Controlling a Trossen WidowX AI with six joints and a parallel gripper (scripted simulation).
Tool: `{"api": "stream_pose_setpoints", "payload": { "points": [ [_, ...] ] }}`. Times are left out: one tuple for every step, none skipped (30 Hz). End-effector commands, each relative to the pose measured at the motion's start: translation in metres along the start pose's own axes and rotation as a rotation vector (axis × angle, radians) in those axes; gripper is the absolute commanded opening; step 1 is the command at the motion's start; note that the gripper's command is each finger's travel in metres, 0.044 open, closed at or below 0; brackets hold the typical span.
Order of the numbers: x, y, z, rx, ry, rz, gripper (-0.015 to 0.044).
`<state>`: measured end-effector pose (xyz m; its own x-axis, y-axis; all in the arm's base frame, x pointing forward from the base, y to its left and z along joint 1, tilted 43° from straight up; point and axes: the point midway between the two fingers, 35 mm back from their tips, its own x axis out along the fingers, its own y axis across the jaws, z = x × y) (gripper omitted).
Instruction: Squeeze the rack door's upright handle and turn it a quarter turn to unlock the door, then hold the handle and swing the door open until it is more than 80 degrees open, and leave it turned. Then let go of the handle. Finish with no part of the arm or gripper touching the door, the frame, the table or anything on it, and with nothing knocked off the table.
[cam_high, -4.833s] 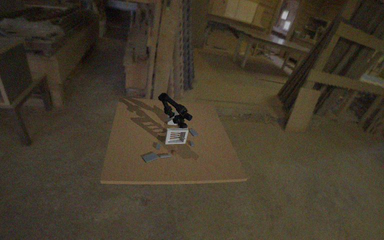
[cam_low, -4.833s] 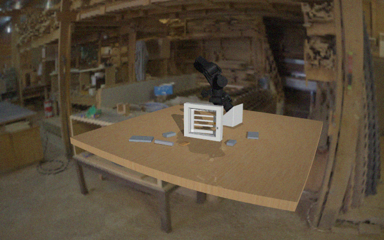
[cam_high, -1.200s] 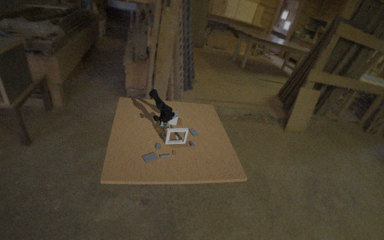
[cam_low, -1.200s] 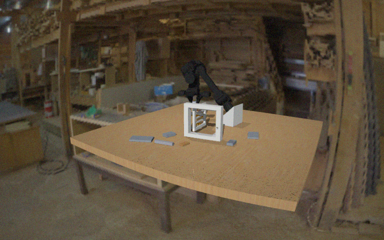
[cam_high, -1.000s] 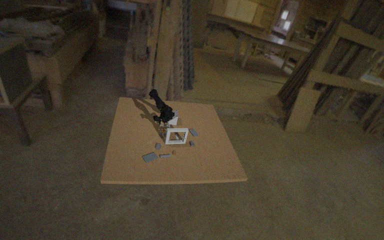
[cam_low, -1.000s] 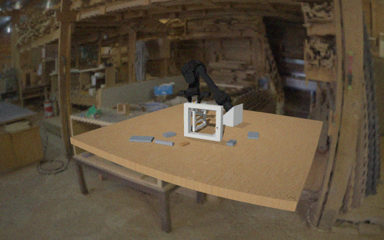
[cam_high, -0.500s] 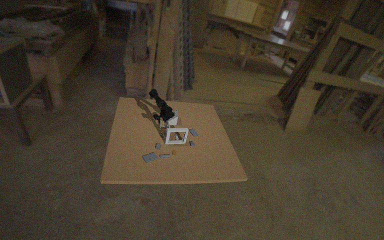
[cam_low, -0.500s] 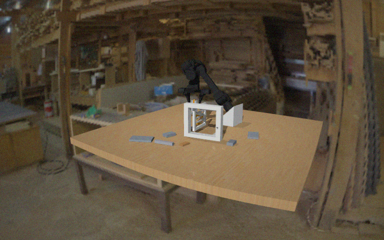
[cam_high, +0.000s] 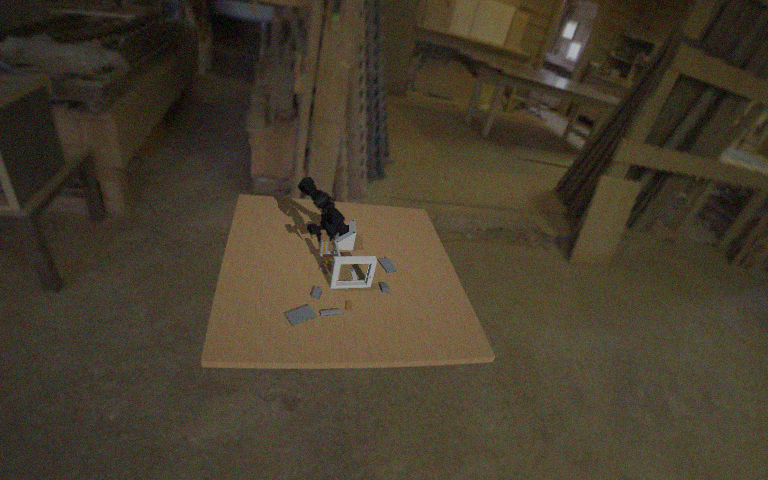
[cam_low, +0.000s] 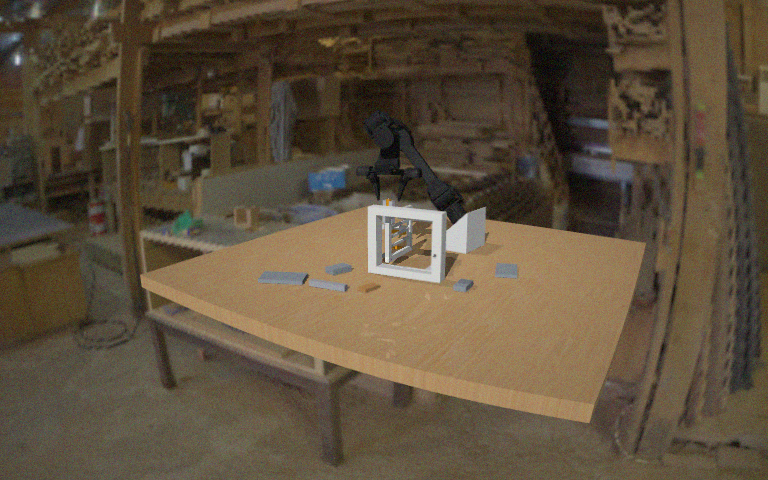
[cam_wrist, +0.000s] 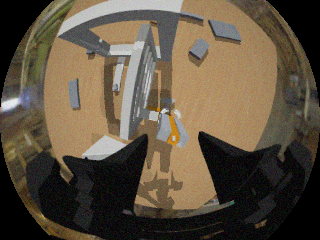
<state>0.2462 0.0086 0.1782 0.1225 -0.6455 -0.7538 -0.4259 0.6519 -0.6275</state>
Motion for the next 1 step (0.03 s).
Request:
{"api": "stream_pose_setpoints", "payload": {
  "points": [
    [-0.0104, 0.0001, -0.0003, -0.019, -0.022, 0.005, 0.0283]
  ]
}}
